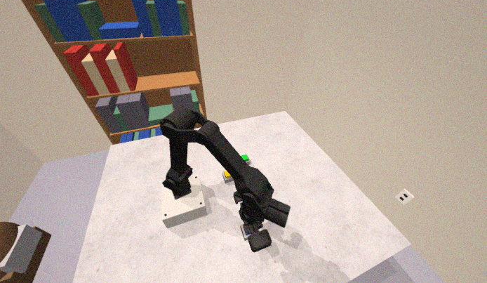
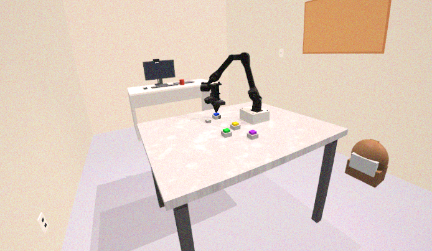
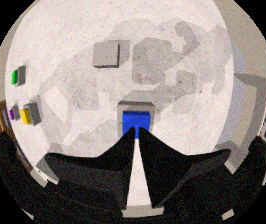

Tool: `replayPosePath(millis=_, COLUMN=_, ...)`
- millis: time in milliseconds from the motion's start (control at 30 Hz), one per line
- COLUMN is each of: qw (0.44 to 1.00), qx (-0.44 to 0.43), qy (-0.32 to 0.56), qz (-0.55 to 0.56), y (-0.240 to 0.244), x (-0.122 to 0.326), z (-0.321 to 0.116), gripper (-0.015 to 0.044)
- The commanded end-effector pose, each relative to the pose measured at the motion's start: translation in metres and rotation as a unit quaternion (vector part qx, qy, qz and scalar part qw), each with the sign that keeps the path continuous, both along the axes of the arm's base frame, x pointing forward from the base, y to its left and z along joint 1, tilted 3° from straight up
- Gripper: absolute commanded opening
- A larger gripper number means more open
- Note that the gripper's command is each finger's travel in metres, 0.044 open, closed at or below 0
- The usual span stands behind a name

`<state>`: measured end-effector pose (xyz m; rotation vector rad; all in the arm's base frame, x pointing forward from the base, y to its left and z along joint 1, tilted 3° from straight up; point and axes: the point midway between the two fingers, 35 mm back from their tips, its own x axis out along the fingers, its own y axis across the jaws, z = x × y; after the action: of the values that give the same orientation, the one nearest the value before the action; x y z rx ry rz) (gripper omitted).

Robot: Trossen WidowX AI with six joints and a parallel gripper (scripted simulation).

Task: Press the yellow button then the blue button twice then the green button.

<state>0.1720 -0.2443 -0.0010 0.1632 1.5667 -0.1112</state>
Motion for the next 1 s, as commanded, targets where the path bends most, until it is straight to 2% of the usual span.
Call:
replayPosePath(millis=0, qw=1.0, qx=0.0, qy=0.002, qz=0.003, y=0.0, x=-0.001, z=-0.007, gripper=0.002)
replayPosePath(millis=800, qw=1.0, qx=0.0, qy=0.002, qz=0.003, y=0.001, x=-0.001, z=-0.016, gripper=0.002)
replayPosePath(millis=967, qw=1.0, qx=0.0, qy=0.002, qz=0.003, y=0.0, x=-0.001, z=0.018, gripper=0.002)
